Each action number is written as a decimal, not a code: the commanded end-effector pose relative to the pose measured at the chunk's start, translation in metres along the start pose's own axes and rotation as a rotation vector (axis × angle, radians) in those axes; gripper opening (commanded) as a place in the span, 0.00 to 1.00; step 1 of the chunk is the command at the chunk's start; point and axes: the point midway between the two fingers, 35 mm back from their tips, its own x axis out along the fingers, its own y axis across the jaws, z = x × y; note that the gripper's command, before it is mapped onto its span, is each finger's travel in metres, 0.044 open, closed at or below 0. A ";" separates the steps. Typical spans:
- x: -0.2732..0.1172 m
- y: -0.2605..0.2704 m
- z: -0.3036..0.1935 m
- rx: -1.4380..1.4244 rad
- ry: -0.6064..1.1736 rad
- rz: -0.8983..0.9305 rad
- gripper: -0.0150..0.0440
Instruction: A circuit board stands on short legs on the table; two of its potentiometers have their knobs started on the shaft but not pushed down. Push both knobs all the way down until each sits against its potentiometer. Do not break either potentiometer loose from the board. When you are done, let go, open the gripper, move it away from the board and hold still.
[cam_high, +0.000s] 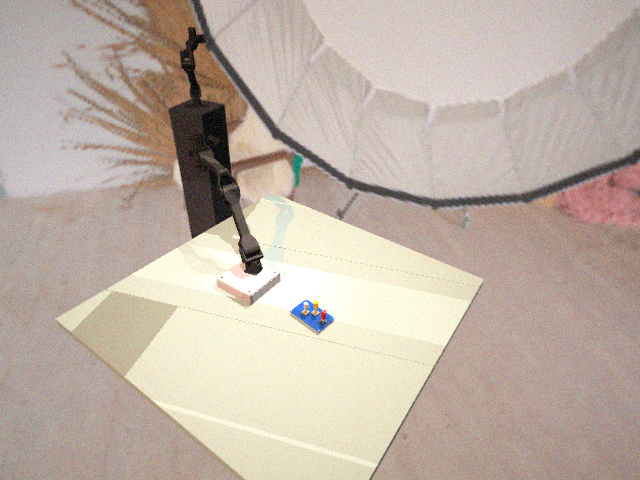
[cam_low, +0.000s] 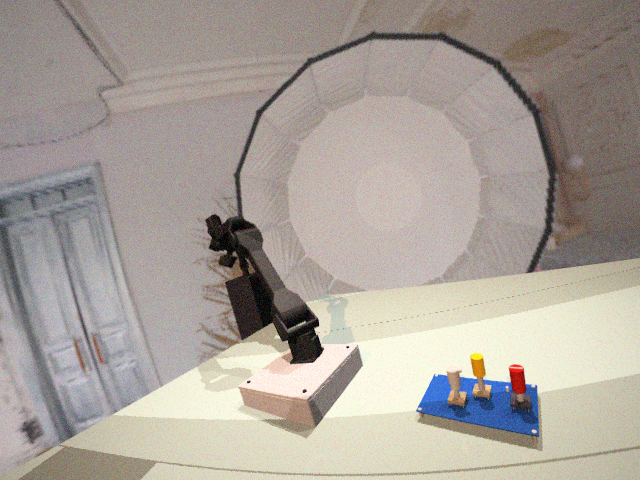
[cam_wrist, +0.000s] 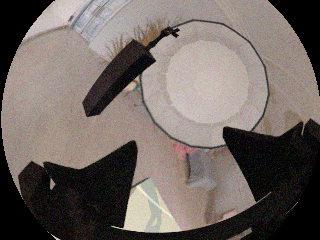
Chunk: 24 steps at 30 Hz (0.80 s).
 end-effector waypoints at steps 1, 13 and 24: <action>0.001 -0.001 -0.002 0.000 0.004 0.000 0.89; 0.060 -0.075 -0.166 0.045 0.292 -0.031 0.35; 0.055 -0.144 -0.333 0.146 0.565 -0.072 0.25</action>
